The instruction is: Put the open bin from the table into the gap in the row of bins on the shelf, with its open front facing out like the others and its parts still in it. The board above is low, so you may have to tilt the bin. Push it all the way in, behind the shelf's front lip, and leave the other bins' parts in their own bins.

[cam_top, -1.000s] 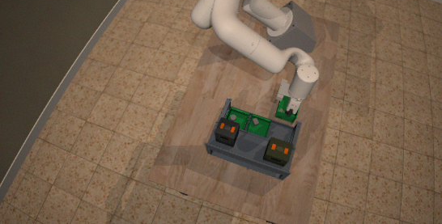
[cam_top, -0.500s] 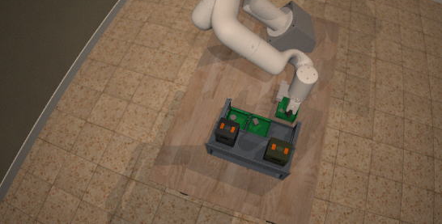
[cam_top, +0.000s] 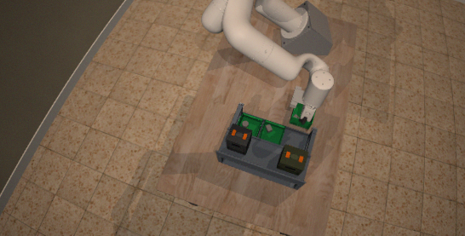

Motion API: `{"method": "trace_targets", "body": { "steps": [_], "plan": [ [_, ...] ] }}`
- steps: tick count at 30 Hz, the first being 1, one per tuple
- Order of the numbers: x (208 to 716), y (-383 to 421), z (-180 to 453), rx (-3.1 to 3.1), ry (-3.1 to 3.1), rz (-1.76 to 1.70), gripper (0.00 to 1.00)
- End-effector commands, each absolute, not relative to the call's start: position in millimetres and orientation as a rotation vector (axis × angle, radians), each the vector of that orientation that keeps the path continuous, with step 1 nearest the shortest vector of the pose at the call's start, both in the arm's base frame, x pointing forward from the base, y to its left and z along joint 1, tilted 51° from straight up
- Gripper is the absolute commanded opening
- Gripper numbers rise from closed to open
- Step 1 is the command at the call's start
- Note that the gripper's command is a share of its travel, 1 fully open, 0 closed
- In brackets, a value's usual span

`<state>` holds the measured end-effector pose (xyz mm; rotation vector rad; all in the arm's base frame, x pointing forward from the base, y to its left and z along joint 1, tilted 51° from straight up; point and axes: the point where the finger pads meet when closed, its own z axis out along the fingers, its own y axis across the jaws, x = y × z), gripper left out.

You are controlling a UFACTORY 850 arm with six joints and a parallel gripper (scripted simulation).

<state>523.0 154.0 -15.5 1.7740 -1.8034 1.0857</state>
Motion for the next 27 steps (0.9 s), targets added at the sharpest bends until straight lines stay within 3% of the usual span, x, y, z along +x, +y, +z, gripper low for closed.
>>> {"method": "trace_targets", "body": {
  "steps": [1,27],
  "plan": [
    [523,155,-15,1.775,-1.804,1.087,0.34],
    [528,140,-28,1.775,-1.804,1.087,0.34]
  ]
}}
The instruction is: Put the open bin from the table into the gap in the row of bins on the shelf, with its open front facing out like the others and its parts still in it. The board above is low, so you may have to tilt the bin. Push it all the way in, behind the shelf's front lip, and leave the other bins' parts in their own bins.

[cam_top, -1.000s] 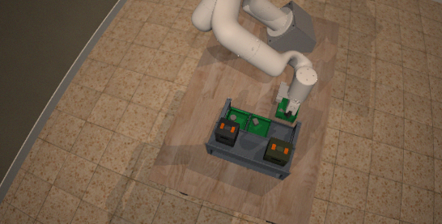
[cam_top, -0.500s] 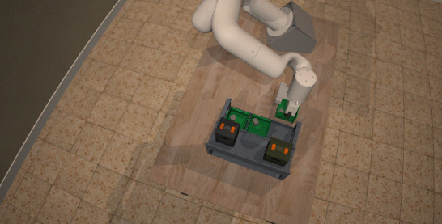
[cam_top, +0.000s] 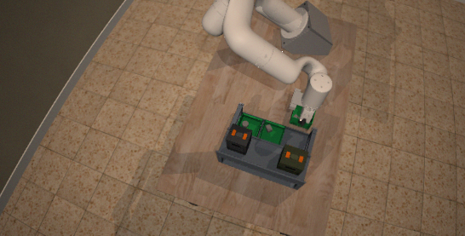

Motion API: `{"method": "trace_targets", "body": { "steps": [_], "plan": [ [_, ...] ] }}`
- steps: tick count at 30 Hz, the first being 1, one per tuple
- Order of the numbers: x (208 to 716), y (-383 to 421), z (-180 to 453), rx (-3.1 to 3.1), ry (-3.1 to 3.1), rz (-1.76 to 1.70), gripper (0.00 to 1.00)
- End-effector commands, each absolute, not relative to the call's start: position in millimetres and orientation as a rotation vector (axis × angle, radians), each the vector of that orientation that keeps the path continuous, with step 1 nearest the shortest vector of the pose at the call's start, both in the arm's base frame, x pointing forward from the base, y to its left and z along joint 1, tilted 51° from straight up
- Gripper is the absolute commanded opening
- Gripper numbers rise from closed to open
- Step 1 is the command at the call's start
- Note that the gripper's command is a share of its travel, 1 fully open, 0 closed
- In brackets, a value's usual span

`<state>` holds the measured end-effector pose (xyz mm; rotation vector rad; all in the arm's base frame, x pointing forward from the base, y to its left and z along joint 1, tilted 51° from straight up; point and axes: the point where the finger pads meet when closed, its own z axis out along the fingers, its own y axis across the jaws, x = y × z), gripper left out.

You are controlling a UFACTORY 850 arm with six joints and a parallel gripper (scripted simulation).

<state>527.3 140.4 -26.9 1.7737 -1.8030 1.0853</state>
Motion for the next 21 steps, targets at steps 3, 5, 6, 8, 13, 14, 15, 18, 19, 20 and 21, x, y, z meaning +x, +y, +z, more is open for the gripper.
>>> {"method": "trace_targets", "body": {
  "steps": [3,5,6,8,13,14,15,18,19,20,21],
  "plan": [
    [528.4,140.2,-27.5,1.775,-1.804,1.087,0.34],
    [528.4,140.2,-27.5,1.775,-1.804,1.087,0.34],
    [528.4,140.2,-27.5,1.775,-1.804,1.087,0.34],
    [528.4,140.2,-27.5,1.775,-1.804,1.087,0.34],
    [530.8,132.9,-33.7,1.775,-1.804,1.087,0.34],
    [530.8,132.9,-33.7,1.775,-1.804,1.087,0.34],
    [530.8,132.9,-33.7,1.775,-1.804,1.087,0.34],
    [530.8,132.9,-33.7,1.775,-1.804,1.087,0.34],
    [530.8,132.9,-33.7,1.775,-1.804,1.087,0.34],
    [530.8,132.9,-33.7,1.775,-1.804,1.087,0.34],
    [530.8,132.9,-33.7,1.775,-1.804,1.087,0.34]
  ]
}}
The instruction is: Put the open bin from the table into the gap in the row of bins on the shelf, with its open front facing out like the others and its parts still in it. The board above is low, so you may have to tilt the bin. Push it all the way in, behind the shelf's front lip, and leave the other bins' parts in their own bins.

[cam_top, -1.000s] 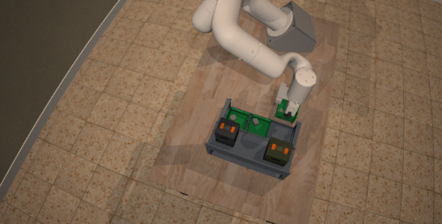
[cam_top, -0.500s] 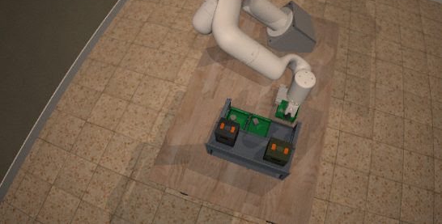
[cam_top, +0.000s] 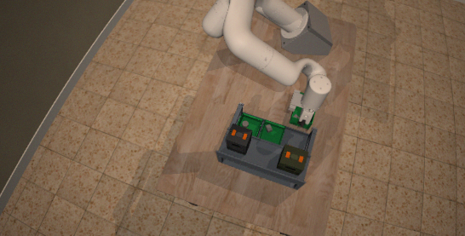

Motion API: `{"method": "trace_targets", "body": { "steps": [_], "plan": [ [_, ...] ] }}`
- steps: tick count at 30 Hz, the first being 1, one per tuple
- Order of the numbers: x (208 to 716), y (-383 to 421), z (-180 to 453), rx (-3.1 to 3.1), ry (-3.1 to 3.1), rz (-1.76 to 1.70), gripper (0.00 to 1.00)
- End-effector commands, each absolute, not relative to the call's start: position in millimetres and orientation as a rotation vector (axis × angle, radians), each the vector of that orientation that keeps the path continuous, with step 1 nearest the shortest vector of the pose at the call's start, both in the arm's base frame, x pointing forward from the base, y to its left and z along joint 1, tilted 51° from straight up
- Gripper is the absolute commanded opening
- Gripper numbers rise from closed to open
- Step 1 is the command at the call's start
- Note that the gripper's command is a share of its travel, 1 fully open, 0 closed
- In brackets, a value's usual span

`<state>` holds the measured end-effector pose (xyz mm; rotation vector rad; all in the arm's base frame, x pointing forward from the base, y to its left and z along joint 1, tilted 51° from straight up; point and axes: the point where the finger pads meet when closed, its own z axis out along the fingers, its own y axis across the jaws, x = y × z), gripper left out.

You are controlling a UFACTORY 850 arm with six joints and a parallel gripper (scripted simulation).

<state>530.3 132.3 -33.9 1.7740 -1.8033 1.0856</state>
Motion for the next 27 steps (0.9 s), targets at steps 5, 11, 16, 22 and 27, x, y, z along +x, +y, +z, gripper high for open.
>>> {"method": "trace_targets", "body": {
  "steps": [5,11,16,22,27],
  "plan": [
    [531.3,131.5,-34.9,1.775,-1.804,1.087,0.34],
    [533.3,125.6,-39.9,1.775,-1.804,1.087,0.34],
    [533.3,125.6,-39.9,1.775,-1.804,1.087,0.34],
    [533.3,125.7,-39.8,1.775,-1.804,1.087,0.0],
    [533.3,125.7,-39.8,1.775,-1.804,1.087,0.0]
  ]
}}
